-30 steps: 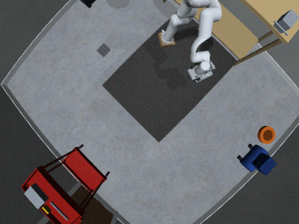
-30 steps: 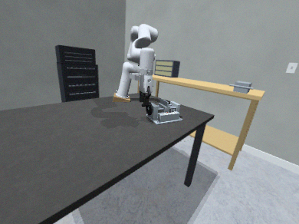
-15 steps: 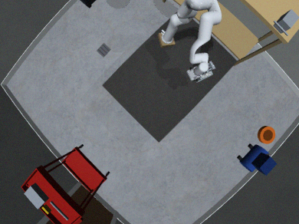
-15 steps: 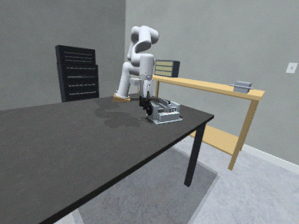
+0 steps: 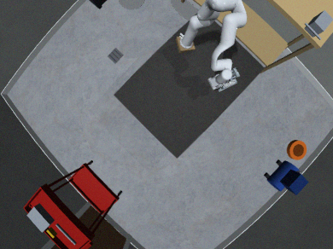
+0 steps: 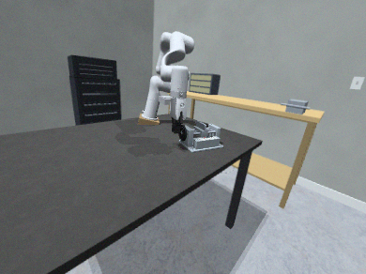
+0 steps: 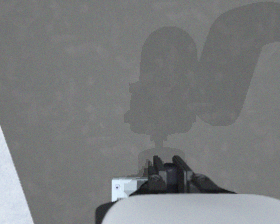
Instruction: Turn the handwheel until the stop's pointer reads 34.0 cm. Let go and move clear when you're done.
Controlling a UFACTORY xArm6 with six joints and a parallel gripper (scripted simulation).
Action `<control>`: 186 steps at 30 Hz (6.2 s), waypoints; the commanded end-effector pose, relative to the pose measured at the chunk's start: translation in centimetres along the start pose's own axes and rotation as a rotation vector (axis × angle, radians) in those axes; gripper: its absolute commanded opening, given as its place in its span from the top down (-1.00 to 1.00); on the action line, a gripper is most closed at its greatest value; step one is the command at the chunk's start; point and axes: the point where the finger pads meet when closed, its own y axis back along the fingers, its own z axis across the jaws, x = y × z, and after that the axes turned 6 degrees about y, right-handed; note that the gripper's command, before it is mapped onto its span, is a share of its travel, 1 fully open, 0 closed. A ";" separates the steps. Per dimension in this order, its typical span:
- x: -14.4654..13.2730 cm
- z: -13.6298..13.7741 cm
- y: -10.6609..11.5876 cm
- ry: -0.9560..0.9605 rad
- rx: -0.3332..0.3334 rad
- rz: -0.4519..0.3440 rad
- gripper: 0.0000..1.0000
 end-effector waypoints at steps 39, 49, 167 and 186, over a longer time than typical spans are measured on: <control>0.0 -0.1 0.1 0.000 0.004 0.001 0.88; 0.0 -0.1 0.1 0.000 0.004 0.001 0.88; -0.2 2.1 -0.1 0.000 0.004 0.001 0.88; -0.3 3.0 -0.9 0.000 0.004 0.001 0.88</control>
